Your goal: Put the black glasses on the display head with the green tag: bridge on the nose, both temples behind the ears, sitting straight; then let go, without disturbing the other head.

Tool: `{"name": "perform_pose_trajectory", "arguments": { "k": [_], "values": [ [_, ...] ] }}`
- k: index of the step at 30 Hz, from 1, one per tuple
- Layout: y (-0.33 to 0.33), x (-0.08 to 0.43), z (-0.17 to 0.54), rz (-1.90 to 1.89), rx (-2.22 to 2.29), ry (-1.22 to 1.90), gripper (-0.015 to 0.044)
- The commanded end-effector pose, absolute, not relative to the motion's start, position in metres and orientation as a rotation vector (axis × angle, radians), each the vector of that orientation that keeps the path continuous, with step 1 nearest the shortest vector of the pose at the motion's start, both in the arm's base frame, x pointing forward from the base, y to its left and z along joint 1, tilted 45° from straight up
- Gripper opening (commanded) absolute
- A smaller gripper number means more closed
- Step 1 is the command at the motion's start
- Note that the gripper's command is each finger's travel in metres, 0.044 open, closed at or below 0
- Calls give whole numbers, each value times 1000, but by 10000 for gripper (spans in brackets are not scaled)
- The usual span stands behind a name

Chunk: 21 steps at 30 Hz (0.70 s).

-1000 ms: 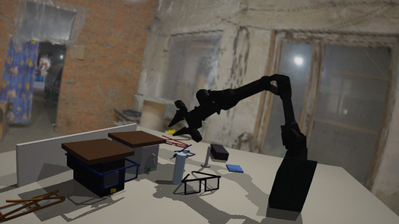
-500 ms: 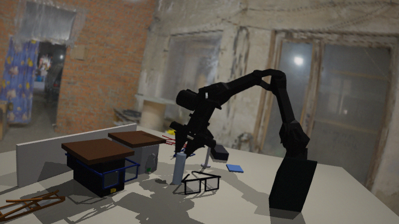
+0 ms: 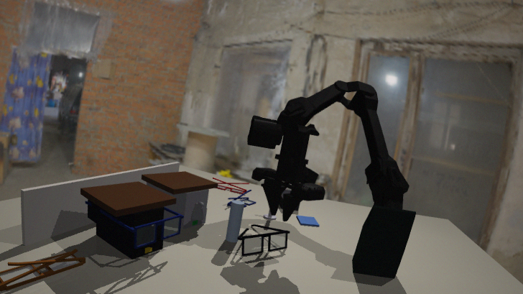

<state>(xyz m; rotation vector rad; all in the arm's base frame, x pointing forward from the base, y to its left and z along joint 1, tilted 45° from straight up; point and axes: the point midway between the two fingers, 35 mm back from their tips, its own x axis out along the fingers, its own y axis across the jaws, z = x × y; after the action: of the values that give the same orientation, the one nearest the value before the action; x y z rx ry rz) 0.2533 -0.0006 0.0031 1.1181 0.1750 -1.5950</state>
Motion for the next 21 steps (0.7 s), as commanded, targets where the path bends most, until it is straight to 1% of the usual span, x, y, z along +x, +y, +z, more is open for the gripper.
{"name": "perform_pose_trajectory", "arguments": {
  "k": [1, 21],
  "values": [
    [-2, 250, 3, -1600, 1109, 162, 121],
    [-12, 251, -11, -1600, 1110, 164, 120]
  ]
}}
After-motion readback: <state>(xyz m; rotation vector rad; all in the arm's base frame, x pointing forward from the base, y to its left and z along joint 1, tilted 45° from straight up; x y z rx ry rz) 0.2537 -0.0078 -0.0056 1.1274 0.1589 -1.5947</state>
